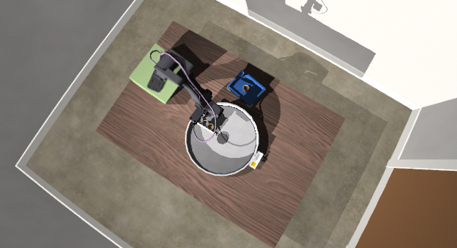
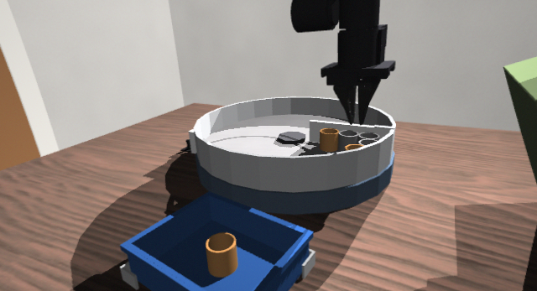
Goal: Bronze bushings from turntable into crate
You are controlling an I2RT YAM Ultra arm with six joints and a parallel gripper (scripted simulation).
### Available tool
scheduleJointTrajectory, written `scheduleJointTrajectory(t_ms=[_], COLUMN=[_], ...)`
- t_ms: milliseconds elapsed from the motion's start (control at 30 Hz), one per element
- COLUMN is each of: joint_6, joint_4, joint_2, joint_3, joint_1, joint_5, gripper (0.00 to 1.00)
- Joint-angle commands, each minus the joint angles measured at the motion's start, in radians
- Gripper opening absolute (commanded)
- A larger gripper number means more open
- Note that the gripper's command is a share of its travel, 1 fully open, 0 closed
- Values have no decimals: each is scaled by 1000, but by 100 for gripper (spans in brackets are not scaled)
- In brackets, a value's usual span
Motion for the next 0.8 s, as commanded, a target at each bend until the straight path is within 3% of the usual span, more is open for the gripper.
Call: scheduleJointTrajectory(t_ms=[0,767], joint_6=[-81,-84], joint_4=[44,34], joint_2=[-35,-33], joint_3=[-10,4], joint_1=[-14,-13], joint_5=[-48,-49], gripper=[15,15])
